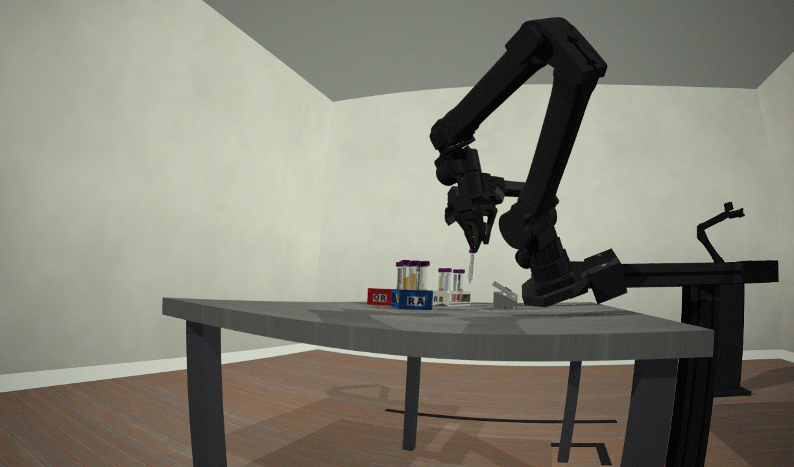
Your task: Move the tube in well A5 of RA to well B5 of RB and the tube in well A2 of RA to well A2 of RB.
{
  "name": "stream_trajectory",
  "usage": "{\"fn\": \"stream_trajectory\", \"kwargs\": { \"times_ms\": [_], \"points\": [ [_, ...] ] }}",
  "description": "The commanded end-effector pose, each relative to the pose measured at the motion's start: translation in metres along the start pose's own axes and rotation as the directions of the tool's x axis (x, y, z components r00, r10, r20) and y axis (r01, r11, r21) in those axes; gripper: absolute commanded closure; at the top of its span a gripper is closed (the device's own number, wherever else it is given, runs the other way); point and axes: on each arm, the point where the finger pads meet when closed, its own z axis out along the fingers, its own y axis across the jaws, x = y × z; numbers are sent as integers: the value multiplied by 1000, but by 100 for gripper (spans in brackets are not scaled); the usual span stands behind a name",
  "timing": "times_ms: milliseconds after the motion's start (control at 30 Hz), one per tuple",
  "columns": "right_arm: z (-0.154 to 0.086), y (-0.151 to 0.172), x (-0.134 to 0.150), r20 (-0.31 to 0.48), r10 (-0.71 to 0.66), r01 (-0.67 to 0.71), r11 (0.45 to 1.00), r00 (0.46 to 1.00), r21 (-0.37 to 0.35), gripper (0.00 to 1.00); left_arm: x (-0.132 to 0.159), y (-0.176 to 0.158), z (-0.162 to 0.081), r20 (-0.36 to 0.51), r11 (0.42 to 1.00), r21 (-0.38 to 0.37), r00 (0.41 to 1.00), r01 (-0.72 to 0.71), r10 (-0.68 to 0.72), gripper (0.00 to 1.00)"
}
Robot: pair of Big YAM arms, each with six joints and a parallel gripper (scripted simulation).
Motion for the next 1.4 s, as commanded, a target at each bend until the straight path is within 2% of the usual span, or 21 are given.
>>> {"fn": "stream_trajectory", "kwargs": {
  "times_ms": [0, 467, 500, 1200, 1233, 1367],
  "points": [
    [-17, -8, -25, 41, 15, -14, 1000, 999, -18, 100, 1, 8, -10, 9, 1000, -24, 1000, 9, -9, 70],
    [-17, -23, -40, 42, 15, -14, 1000, 999, -15, 100, 1, 8, -10, 9, 1000, -24, 1000, 9, -9, 70],
    [-12, -20, -28, 26, 1, 0, 1000, 1000, -9, 100, 1, 8, -10, 9, 1000, -24, 1000, 9, -9, 70],
    [-13, -20, -28, 26, 1, 0, 1000, 1000, -9, 100, 1, 8, -10, 9, 1000, -24, 1000, 9, -9, 70],
    [-18, -24, -35, 26, 5, -4, 1000, 1000, -9, 100, 1, 8, -10, 9, 1000, -24, 1000, 9, -9, 70],
    [-25, -26, -31, 47, 5, -4, 1000, 999, -16, 100, 1, 8, -10, 9, 1000, -24, 1000, 9, -9, 70]
  ]
}}
